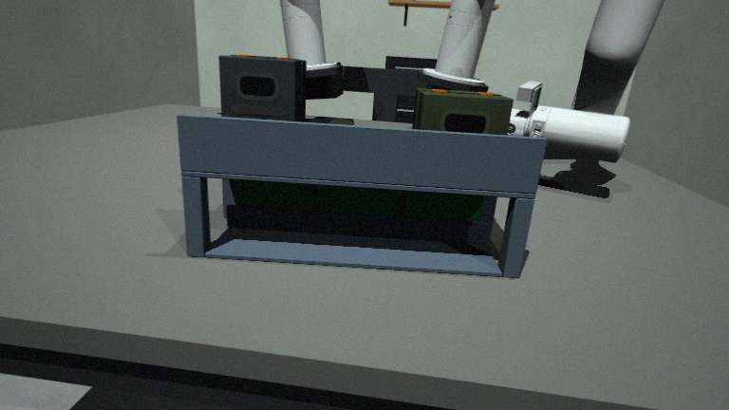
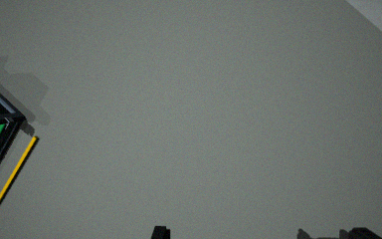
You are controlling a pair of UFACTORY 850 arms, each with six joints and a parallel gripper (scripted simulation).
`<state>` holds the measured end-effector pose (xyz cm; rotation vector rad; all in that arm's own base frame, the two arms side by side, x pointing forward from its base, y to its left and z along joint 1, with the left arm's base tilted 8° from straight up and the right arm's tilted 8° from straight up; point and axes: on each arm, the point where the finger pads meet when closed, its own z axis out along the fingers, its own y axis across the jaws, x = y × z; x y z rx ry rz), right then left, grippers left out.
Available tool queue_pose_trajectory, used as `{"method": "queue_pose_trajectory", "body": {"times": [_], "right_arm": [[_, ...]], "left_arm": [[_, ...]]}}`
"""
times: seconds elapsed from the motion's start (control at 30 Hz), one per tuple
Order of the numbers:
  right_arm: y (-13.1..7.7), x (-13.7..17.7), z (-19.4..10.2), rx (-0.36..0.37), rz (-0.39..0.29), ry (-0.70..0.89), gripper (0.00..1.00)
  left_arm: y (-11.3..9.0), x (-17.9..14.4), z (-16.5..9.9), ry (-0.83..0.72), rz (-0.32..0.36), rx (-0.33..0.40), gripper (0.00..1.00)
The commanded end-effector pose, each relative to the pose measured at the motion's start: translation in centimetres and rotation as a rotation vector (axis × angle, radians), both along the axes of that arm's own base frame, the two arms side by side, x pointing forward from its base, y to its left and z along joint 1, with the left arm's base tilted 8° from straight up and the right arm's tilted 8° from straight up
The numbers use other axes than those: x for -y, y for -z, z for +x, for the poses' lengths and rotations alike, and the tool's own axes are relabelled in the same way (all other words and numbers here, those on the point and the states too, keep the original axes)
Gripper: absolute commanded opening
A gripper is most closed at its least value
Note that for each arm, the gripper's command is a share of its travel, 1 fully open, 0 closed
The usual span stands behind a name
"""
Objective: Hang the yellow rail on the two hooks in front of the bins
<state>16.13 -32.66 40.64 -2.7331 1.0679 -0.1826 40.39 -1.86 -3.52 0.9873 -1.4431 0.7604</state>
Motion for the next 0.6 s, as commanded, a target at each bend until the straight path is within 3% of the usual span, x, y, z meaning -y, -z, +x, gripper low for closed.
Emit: {"method": "queue_pose_trajectory", "body": {"times": [0.0, 0.57], "right_arm": [[-2.3, 1.8, -2.9, -0.052, -0.035, 0.164, 1.0], [-7.5, 4.2, -9.7, -0.134, -0.119, 0.534, 1.0]], "left_arm": [[-0.1, 0.0, 0.1, 0.0, 0.0, 0.001, 1.0], [-0.1, 0.0, 0.1, 0.0, 0.0, 0.001, 1.0]]}}
